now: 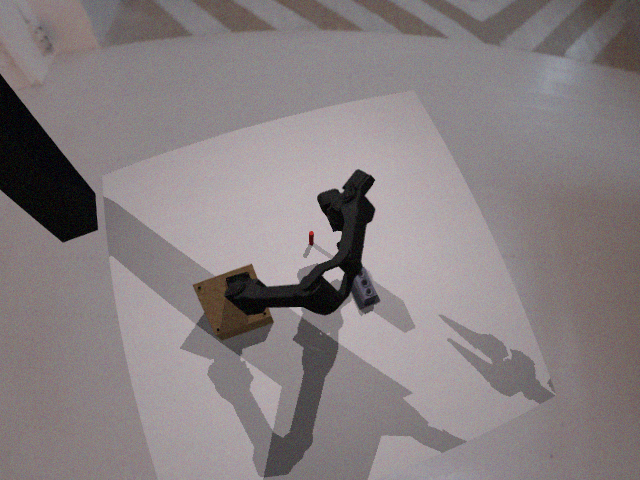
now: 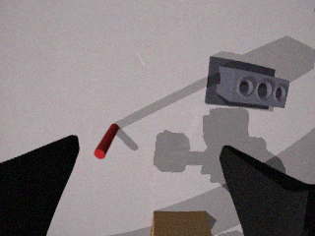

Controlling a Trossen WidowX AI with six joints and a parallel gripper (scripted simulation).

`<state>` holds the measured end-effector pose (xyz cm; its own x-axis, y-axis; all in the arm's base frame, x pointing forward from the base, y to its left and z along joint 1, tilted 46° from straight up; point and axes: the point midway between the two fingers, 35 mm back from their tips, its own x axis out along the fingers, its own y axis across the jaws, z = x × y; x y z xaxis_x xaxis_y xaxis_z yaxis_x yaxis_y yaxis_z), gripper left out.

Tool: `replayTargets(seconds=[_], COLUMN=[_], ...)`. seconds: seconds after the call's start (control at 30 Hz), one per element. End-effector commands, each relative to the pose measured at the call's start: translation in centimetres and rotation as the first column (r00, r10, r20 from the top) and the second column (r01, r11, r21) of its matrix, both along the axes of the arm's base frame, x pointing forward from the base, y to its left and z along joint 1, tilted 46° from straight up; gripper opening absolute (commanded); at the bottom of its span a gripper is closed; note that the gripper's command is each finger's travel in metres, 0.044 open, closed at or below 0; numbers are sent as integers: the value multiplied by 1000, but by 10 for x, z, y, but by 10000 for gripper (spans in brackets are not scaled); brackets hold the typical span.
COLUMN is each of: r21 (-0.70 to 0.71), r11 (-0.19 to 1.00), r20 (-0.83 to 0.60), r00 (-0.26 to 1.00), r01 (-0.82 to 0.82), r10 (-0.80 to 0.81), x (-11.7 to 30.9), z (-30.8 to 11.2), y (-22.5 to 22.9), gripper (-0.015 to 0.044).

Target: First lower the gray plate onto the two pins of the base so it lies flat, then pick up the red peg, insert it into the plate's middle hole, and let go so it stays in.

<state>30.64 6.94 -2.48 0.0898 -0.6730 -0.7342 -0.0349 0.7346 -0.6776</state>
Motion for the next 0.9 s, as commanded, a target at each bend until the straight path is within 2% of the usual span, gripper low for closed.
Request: replayTargets(seconds=[0.0,0.33,0.87], r21=[132,320,326], r11=[874,695,690], r20=[398,586,589], r00=[782,442,431], r01=[468,644,647], r10=[-479,-679,-683], x=[-44,-59,-59], z=[-41,-54,-55], y=[20,28,29], gripper=[440,440,440])
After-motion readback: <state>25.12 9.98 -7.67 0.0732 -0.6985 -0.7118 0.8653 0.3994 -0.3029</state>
